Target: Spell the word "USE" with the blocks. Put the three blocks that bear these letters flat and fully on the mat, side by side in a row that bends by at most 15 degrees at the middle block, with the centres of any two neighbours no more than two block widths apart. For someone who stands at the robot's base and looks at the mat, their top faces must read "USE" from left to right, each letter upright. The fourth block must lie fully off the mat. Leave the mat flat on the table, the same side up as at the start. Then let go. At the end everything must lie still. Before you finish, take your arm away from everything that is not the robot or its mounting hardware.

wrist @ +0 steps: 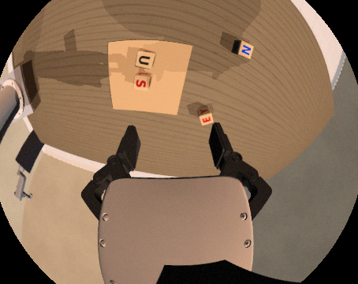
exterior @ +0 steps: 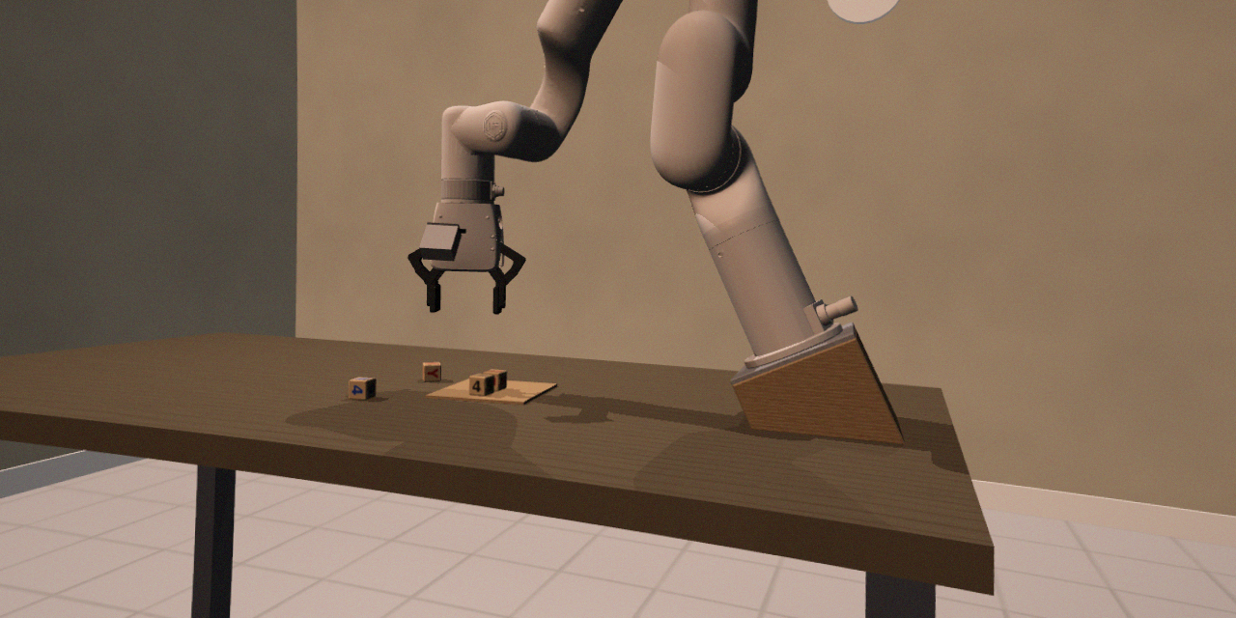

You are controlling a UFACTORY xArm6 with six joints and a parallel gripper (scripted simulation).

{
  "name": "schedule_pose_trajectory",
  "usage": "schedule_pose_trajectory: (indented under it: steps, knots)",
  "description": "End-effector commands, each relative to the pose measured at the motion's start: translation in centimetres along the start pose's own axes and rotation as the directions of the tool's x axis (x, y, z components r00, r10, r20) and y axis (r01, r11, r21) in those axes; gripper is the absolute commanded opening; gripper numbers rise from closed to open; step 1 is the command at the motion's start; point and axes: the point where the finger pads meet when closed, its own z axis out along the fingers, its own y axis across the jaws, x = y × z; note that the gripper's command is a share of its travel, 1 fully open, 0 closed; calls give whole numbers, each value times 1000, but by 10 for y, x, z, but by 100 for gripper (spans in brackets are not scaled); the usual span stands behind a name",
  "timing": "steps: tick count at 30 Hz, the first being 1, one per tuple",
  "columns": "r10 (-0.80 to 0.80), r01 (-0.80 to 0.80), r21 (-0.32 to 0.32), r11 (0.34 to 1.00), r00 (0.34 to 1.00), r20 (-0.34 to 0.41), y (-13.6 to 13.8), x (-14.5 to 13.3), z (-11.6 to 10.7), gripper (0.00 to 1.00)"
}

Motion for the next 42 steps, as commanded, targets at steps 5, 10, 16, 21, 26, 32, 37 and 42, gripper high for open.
schedule_pose_trajectory:
  steps: [5, 10, 16, 21, 26, 32, 37, 42]
  knots:
    - [-234, 234, -2, 972, 972, -22, 42, -30, 9, 100]
    - [-307, 307, -4, 952, 951, -22, 55, -40, 13, 100]
    - [-352, 352, -6, 936, 936, -22, 62, -46, 16, 63]
    - [-352, 352, -6, 936, 936, -22, 62, -46, 16, 63]
    - [-352, 352, -6, 936, 936, -22, 62, -46, 16, 63]
    - [-352, 352, -6, 936, 936, -22, 62, -46, 16, 63]
    - [-352, 352, -6, 936, 936, -22, 62, -46, 16, 63]
    - [-352, 352, -6, 936, 936, -22, 62, -46, 16, 63]
